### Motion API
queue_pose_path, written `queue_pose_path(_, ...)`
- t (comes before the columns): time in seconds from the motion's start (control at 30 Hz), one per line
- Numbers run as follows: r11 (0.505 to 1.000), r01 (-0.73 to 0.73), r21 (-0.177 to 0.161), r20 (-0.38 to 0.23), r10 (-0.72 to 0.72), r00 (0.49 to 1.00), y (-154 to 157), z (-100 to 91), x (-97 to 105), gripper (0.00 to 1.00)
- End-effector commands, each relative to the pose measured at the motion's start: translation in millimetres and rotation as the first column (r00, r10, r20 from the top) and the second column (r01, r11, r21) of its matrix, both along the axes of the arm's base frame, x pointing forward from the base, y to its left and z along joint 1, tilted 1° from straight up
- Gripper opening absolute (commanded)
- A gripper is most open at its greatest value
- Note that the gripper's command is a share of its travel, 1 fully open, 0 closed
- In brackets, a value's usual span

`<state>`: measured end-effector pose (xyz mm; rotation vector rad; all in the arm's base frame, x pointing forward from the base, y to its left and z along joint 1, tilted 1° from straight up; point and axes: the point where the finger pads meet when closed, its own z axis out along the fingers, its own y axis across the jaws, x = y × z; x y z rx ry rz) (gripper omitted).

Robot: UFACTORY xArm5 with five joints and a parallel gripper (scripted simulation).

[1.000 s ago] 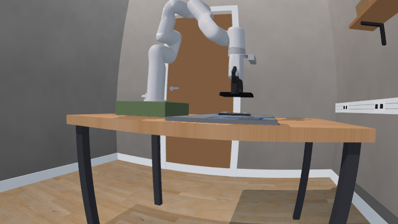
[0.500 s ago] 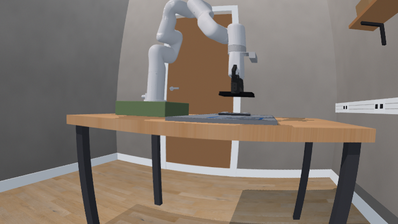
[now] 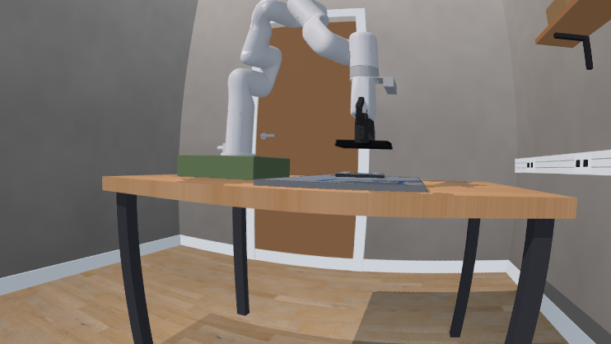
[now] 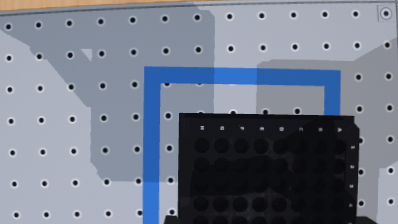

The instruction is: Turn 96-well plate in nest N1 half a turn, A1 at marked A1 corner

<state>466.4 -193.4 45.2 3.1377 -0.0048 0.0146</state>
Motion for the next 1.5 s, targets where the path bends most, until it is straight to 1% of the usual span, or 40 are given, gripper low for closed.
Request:
queue_pose_path(0.0,1.000,-0.001,0.001,0.005,0.001,1.000,-1,1.6,2,0.00)
queue_pose_path(1.07,1.000,-0.001,0.001,0.005,0.001,1.000,-1,1.6,2,0.00)
queue_pose_path(1.47,1.000,-0.001,0.001,0.005,0.001,1.000,-1,-15.1,2,0.00)
